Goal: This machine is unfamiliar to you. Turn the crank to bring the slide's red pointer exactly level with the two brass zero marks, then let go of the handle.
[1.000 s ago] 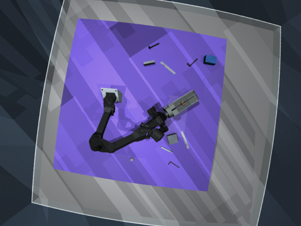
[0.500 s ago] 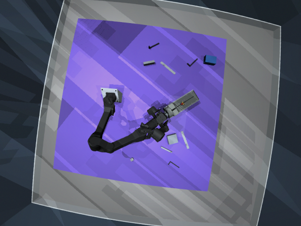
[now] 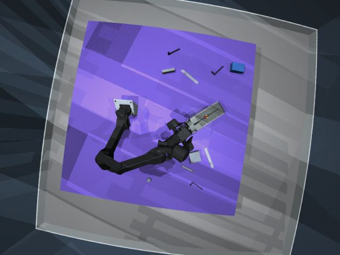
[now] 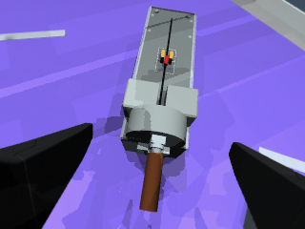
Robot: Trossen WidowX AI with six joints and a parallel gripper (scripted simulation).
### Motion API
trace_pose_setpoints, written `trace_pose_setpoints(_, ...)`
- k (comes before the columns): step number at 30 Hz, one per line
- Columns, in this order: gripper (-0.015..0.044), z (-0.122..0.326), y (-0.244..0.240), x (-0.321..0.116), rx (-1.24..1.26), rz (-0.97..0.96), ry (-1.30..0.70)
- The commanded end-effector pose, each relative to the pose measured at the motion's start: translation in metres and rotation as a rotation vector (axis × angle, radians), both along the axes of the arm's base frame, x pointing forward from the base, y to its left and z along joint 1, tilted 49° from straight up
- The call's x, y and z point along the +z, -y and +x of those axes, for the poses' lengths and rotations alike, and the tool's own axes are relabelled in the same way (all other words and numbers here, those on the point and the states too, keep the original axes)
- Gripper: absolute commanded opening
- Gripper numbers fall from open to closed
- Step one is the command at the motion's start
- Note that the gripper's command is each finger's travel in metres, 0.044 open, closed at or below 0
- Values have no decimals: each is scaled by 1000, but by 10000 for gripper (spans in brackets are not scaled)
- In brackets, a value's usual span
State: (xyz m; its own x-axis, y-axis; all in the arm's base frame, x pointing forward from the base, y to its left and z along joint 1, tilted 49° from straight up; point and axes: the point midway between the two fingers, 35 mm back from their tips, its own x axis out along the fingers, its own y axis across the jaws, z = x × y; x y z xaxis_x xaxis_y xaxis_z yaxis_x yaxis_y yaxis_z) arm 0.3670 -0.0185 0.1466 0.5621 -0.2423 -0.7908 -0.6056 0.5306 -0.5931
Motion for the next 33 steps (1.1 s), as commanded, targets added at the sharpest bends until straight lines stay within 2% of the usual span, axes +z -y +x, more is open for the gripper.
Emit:
trace_pose_setpoints(1,440,-1,-8,8,-16,-4,1)
trace_pose_setpoints(15,440,61,-40,-33,-355,-13,263)
trace_pose_setpoints(26,440,84,-79,-70,-578,40,542)
trace_pose_setpoints(33,440,85,-52,-95,-582,41,547)
